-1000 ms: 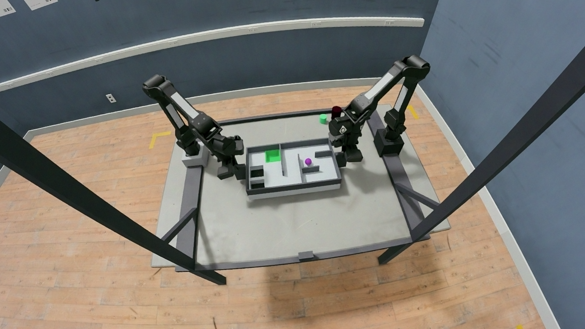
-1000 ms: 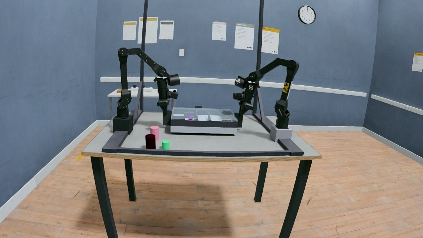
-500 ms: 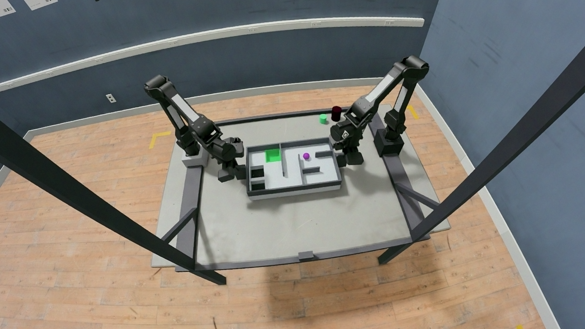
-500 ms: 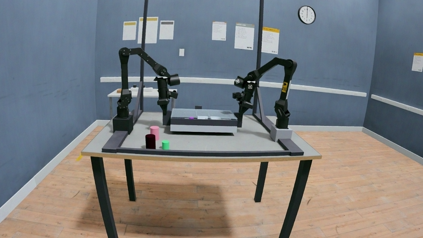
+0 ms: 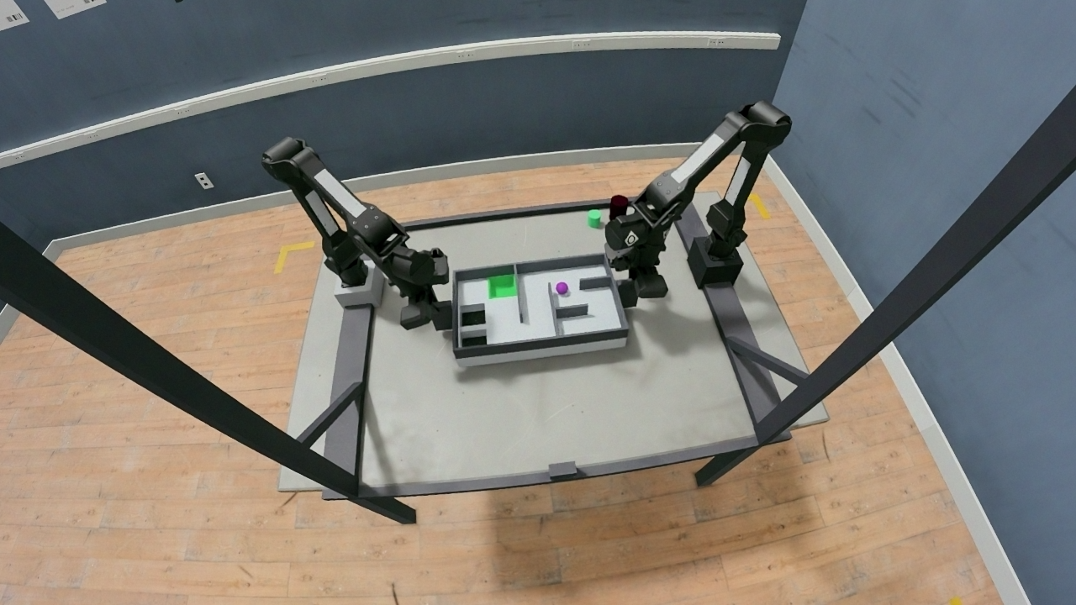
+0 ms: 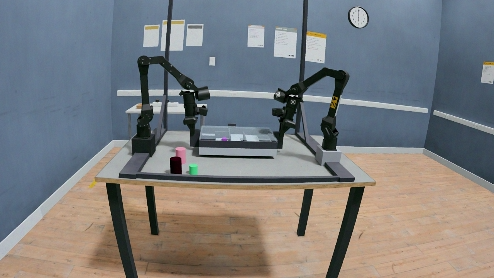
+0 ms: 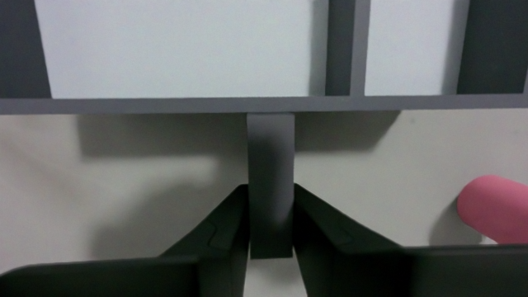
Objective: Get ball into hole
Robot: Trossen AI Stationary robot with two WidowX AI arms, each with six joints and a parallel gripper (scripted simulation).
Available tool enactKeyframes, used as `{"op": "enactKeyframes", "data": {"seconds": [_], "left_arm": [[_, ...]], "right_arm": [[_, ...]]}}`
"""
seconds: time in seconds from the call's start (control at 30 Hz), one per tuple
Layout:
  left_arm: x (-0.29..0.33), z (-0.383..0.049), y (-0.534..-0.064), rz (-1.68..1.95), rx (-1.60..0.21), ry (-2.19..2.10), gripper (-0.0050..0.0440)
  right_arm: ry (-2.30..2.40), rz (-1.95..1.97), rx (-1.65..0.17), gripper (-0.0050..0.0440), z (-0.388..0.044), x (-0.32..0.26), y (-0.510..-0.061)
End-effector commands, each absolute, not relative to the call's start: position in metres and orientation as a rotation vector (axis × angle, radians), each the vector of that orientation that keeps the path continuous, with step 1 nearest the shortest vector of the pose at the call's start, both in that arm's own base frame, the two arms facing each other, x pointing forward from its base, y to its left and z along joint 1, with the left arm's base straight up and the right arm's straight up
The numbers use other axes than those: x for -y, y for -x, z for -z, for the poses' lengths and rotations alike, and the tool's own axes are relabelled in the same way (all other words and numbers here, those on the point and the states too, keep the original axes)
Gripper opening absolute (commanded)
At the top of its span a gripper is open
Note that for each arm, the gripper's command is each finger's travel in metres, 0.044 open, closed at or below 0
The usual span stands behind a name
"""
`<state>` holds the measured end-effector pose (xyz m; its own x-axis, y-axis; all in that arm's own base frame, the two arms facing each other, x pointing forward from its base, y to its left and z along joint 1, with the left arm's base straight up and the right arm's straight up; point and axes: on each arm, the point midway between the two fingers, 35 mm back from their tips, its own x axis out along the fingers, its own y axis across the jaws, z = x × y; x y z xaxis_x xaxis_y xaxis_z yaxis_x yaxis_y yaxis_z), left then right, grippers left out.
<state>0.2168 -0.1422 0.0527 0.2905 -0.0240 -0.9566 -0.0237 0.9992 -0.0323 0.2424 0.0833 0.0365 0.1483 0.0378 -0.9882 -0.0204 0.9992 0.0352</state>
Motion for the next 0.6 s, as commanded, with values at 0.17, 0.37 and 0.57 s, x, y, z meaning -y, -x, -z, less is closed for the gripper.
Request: {"op": "enactKeyframes", "data": {"seconds": [0.17,0.37,0.57], "left_arm": [[0.151,-0.070,-0.226,0.001,-1.259,0.044,-0.0050],[0.154,-0.067,-0.225,-0.029,-1.253,0.006,-0.0050],[0.149,-0.054,-0.217,-0.033,-1.224,0.000,-0.0050]], "right_arm": [[0.004,-0.031,-1.379,-0.0050,-0.036,-0.087,-0.244],[0.039,-0.002,-1.378,-0.0050,-0.040,-0.092,-0.249],[0.028,-0.011,-1.416,-0.0050,-0.051,-0.092,-0.252]]}}
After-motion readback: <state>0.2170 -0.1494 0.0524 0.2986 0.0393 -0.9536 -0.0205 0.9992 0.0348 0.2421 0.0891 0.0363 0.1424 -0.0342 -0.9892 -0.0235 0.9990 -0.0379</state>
